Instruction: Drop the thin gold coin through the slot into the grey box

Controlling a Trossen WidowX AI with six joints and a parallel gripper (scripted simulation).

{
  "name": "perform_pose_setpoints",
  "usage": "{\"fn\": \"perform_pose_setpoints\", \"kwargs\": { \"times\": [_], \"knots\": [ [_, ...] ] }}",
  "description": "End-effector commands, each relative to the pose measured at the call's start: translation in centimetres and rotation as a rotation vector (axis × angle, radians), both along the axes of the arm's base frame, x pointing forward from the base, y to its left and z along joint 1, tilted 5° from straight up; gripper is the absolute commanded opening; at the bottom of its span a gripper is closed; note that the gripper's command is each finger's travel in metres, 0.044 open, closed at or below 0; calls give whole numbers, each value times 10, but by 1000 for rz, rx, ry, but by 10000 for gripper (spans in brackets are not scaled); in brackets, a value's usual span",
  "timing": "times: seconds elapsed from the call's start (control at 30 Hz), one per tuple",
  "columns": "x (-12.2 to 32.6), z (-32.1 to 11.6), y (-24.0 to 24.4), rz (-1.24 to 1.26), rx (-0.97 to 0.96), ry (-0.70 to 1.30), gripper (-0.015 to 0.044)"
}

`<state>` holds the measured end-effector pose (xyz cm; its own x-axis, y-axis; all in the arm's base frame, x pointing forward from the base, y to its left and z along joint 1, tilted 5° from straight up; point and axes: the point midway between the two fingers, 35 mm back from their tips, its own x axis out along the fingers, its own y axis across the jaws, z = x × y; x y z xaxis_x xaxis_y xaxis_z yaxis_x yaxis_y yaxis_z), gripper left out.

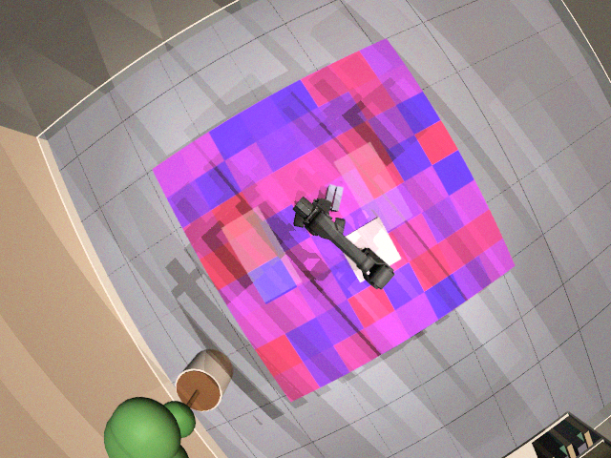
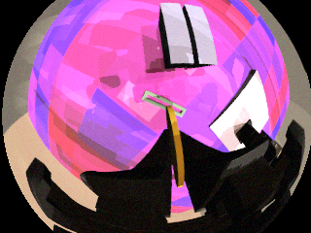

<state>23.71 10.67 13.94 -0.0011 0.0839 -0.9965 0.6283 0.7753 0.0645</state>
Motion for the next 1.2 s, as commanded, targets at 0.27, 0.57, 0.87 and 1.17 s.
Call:
{"fn": "perform_pose_setpoints", "kwargs": {
  "times": [0.27, 0.57, 0.87, 1.17],
  "knots": [
    [12, 0, -13, -26, -1, 3, 0],
    [25, -1, -30, -27, -3, 2, 0],
    [37, -3, -49, -27, -5, 1, 0],
    [47, -5, -69, -27, -6, 0, 0]
  ]
}}
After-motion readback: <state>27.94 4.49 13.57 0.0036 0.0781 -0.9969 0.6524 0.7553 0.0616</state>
